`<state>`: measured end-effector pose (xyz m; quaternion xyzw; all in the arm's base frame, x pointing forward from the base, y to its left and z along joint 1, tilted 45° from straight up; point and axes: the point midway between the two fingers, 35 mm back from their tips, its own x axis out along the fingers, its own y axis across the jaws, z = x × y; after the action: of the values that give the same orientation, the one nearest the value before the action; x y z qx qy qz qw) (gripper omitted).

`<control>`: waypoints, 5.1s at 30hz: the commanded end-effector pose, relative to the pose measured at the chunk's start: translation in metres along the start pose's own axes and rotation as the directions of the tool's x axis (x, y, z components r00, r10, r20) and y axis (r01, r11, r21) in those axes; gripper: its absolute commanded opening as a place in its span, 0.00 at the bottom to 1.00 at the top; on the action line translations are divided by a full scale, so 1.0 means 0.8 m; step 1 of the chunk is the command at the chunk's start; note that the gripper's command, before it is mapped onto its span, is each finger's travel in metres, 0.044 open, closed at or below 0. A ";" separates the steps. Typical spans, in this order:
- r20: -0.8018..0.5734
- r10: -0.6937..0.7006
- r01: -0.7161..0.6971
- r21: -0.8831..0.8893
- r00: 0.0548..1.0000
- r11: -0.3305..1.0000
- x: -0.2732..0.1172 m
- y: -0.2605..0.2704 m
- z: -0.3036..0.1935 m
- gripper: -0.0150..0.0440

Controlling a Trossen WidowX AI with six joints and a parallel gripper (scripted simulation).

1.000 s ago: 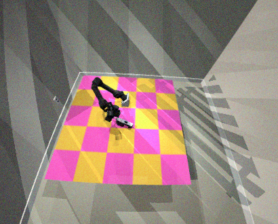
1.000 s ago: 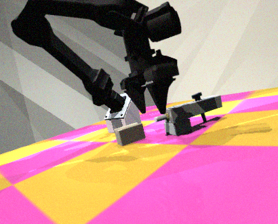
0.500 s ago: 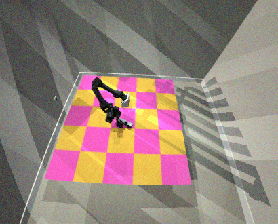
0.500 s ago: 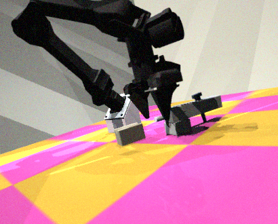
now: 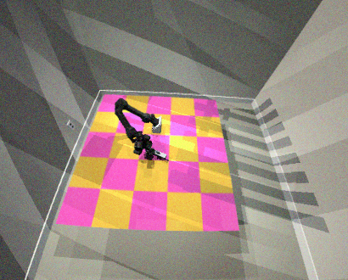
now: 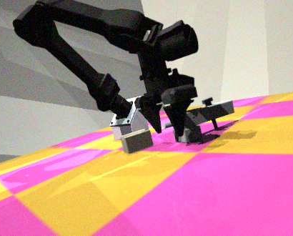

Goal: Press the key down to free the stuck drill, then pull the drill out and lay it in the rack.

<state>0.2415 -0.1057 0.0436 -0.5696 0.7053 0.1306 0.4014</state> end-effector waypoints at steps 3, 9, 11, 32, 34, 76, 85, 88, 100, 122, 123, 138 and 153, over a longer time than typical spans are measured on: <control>-0.010 0.008 -0.008 -0.013 1.000 1.000 0.015 0.004 0.002 1.00; -0.010 0.008 -0.008 -0.013 1.000 1.000 0.016 0.004 0.002 1.00; -0.003 0.003 -0.003 -0.002 1.000 1.000 0.012 0.002 0.002 0.91; -0.003 0.003 -0.003 -0.002 1.000 1.000 0.012 0.002 0.002 0.25; -0.003 0.003 -0.003 -0.002 1.000 1.000 0.012 0.002 0.002 0.25; -0.011 0.011 -0.011 -0.012 1.000 1.000 0.011 0.002 -0.048 0.39; -0.011 0.010 -0.011 -0.012 1.000 1.000 0.011 0.002 -0.047 0.79; -0.011 0.008 -0.008 -0.013 1.000 1.000 0.011 0.002 -0.045 0.92; -0.011 0.008 -0.008 -0.013 1.000 1.000 0.012 0.001 -0.039 1.00; -0.011 0.008 -0.008 -0.013 1.000 1.000 0.016 0.002 -0.030 1.00; -0.011 0.008 -0.008 -0.013 1.000 1.000 0.016 0.002 -0.030 1.00; -0.007 0.004 -0.004 -0.015 1.000 1.000 0.016 0.001 -0.029 0.78; -0.007 0.004 -0.004 -0.015 1.000 1.000 0.016 0.001 -0.029 0.25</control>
<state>0.2307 -0.1291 0.0493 -0.5716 0.7069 0.1350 0.3942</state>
